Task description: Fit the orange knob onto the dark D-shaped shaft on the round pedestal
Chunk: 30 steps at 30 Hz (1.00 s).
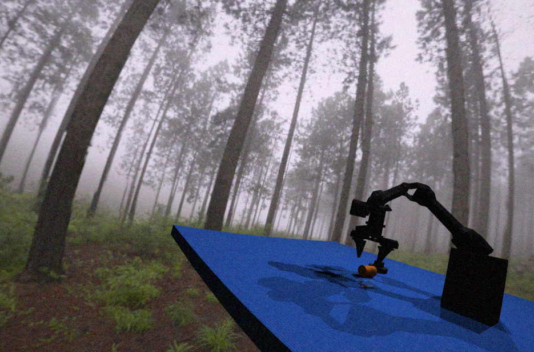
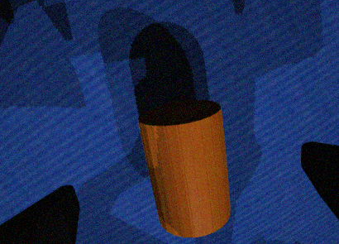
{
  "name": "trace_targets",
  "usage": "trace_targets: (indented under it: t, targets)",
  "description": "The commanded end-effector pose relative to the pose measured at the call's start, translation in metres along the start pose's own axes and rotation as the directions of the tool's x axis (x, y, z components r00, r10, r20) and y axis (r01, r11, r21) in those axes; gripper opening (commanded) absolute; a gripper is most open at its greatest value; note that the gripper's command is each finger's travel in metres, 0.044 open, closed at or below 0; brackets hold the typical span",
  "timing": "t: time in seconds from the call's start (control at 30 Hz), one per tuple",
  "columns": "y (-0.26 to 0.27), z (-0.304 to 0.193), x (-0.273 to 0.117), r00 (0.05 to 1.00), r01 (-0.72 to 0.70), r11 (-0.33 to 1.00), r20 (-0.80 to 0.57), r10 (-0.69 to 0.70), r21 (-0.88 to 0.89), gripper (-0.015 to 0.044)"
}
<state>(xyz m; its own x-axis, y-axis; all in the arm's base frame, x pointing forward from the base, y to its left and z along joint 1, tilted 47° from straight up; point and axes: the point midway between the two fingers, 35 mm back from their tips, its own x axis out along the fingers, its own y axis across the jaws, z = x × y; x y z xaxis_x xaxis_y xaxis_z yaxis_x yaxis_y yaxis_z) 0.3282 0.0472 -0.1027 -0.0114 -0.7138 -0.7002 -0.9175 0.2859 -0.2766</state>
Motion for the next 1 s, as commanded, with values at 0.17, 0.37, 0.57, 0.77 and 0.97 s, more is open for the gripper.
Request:
trace_targets:
  t: [0.17, 0.37, 0.57, 0.77, 0.97]
  targets:
    - [0.000, 0.000, 0.015, 1.000, 0.006, 1.000, -0.004, -0.006, -0.007, 0.0440]
    - [-0.001, 0.000, 0.025, 1.000, 0.005, 1.000, -0.005, -0.006, -0.007, 0.0440]
    - [-0.001, 0.000, 0.035, 1.000, 0.006, 1.000, -0.006, -0.006, -0.006, 0.0440]
    - [-0.001, 0.000, 0.044, 1.000, 0.006, 1.000, -0.007, -0.006, -0.007, 0.0440]
    - [-0.001, -0.001, 0.048, 1.000, 0.006, 1.000, -0.007, -0.007, -0.007, 0.0387]
